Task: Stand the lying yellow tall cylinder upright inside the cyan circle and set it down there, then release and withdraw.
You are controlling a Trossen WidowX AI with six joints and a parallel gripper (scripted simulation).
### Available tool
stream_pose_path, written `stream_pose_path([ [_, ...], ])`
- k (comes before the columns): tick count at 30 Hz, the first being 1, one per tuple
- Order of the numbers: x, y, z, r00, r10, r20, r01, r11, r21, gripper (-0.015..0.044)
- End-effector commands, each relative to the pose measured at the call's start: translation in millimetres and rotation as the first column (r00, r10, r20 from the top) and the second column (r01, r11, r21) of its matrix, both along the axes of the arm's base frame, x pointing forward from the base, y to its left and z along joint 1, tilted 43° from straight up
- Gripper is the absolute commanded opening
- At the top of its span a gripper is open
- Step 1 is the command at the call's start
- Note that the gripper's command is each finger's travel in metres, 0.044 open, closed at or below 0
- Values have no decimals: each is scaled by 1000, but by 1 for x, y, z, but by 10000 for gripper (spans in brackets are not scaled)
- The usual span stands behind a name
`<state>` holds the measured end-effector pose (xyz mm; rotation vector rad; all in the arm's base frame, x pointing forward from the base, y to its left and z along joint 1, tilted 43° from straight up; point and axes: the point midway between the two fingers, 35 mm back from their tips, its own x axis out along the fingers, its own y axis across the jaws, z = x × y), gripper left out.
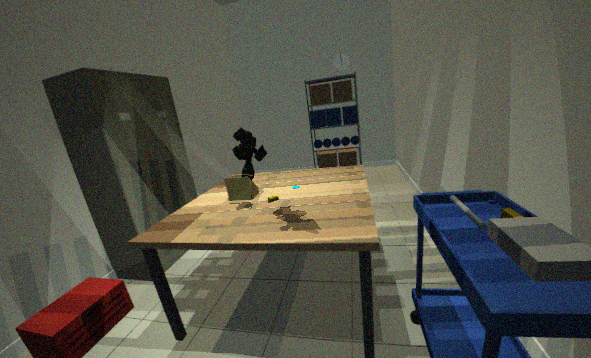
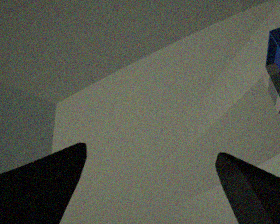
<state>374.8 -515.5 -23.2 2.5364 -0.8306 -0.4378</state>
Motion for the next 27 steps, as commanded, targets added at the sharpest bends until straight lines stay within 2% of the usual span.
stream_pose_path([
  [1, 0, 1, -1, 1000, 3, -9, -3, 1000, -4, 374],
  [4, 6, 10, -9, 990, 48, -133, -56, 997, -57, 309],
  [9, 17, 32, -25, 911, 144, -386, -215, 966, -146, 309],
  [15, 24, 64, -43, 728, 242, -642, -458, 868, -192, 309],
  [21, 26, 100, -58, 483, 298, -824, -707, 688, -166, 309],
  [27, 23, 139, -68, 222, 294, -929, -902, 425, -81, 309],
])
